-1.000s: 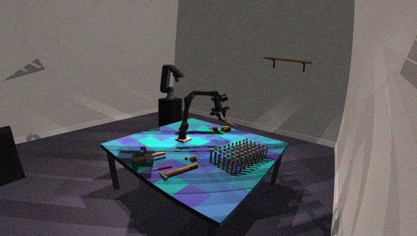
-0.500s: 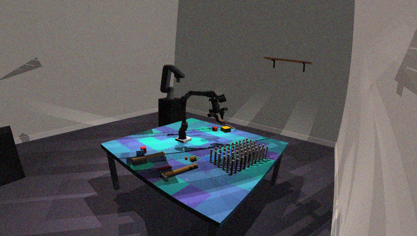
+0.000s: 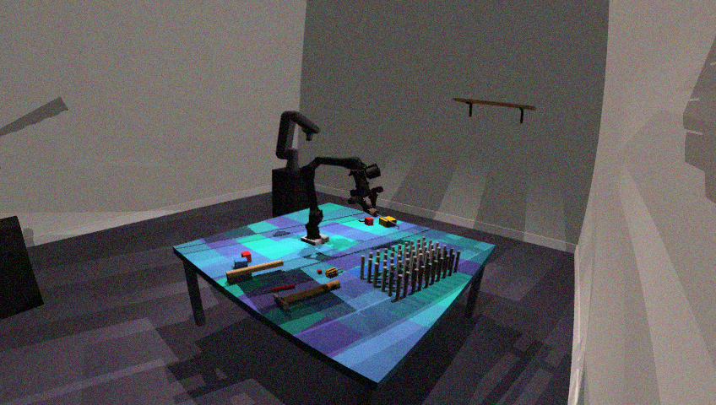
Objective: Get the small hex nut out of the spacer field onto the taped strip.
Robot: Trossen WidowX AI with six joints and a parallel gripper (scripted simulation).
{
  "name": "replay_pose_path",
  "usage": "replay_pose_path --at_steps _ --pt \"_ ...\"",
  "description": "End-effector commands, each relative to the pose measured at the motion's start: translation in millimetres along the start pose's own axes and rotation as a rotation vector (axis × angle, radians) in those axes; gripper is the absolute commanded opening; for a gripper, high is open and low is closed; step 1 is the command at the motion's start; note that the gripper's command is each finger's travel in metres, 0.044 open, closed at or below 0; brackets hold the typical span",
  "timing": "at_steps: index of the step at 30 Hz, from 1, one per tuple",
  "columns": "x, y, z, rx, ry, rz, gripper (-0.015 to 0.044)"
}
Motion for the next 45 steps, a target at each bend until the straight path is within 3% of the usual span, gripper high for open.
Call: replay_pose_path --at_steps 1,21,45 --pt "-3.4 6.8 21.1 -0.016 0.013 0.003 0.0" --pt "-9.4 18.0 88.0 -0.065 0.043 0.033 0.0" --pt "93.6 2.1 114.0 -0.067 0.045 0.035 0.0"
Point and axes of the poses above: the point midway between the two fingers, 35 mm back from their tips, its own x axis out along the fingers, its own z axis across the jaws, y = z × x, the point moved 7 cm from there along -x, back along the fingers, and after that the axes turned 7 degrees about x, right-handed, at the moved point
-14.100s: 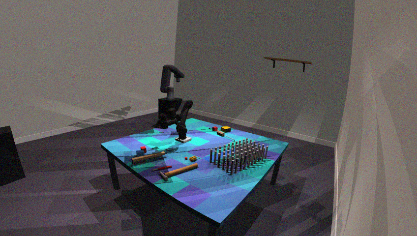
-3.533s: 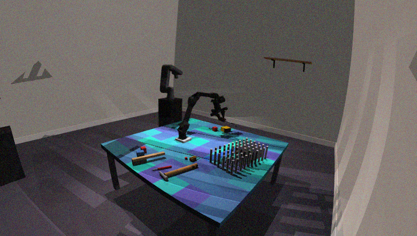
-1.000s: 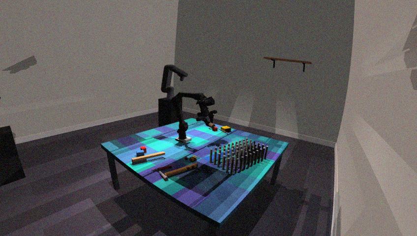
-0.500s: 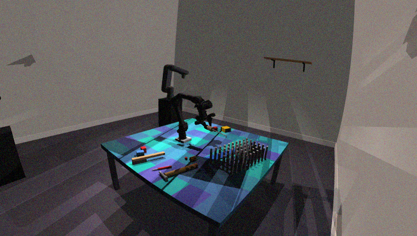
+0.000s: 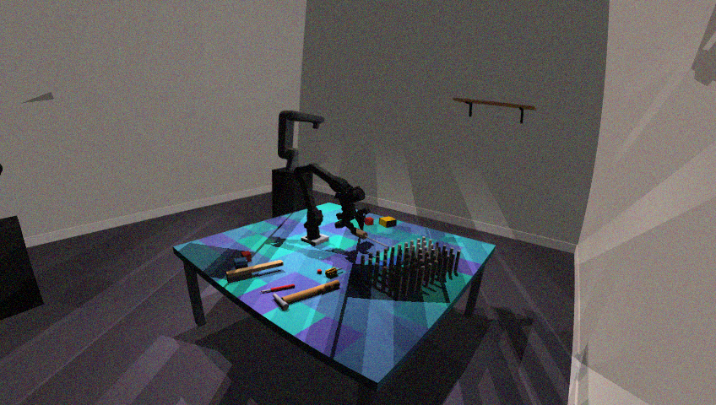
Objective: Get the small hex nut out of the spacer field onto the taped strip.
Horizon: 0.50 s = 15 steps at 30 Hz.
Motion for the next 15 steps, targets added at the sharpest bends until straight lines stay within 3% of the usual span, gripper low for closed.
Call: replay_pose_path --at_steps 1,15 --pt "20.1 -8.9 8.3 -0.004 0.001 -0.007 0.0" --pt "56.2 -31.6 27.9 -0.004 0.002 -0.006 0.0"
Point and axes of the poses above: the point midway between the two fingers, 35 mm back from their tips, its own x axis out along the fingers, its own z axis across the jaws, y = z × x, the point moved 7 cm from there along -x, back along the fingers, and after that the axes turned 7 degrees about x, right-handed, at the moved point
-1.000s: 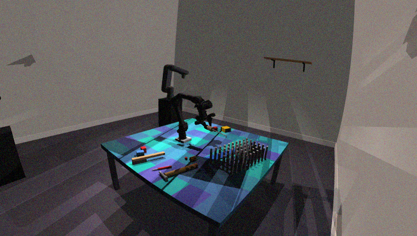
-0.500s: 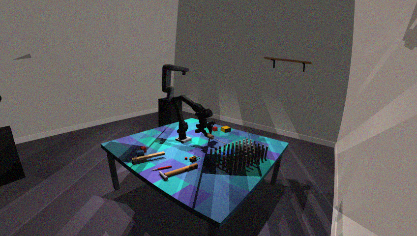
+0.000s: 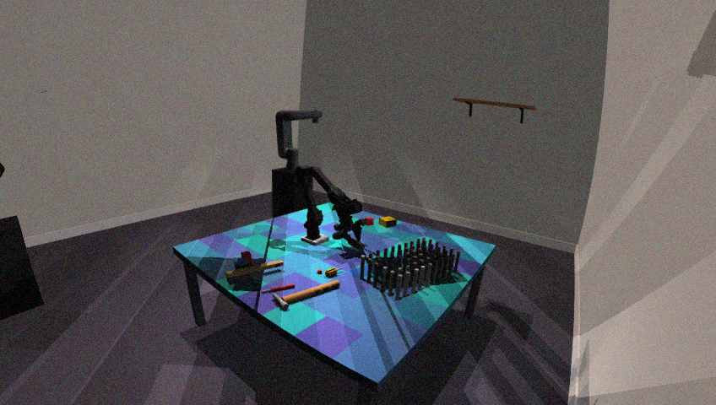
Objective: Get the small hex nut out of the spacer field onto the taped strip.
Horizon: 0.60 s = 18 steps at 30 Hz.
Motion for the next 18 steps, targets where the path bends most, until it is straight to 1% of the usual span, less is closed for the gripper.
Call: replay_pose_path --at_steps 1,18 --pt "4.9 -3.3 2.5 -0.005 0.006 0.001 0.0" --pt "7.4 4.8 1.1 -0.005 0.006 0.001 0.0"
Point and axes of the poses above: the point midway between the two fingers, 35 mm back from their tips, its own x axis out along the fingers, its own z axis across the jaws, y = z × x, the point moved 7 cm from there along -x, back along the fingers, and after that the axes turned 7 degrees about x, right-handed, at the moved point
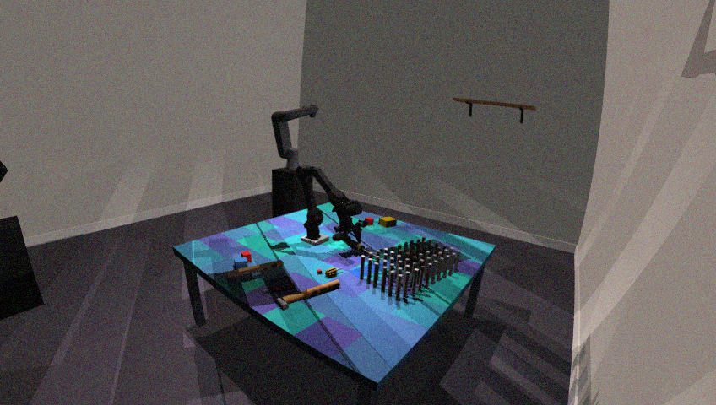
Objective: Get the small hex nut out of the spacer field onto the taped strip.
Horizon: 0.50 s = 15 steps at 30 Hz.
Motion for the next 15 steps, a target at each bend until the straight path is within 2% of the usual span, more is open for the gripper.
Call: replay_pose_path --at_steps 1,15 --pt "0.2 4.7 -2.1 -0.005 0.008 0.005 0.0" --pt "2.3 12.7 -3.4 -0.005 0.008 0.005 0.0"
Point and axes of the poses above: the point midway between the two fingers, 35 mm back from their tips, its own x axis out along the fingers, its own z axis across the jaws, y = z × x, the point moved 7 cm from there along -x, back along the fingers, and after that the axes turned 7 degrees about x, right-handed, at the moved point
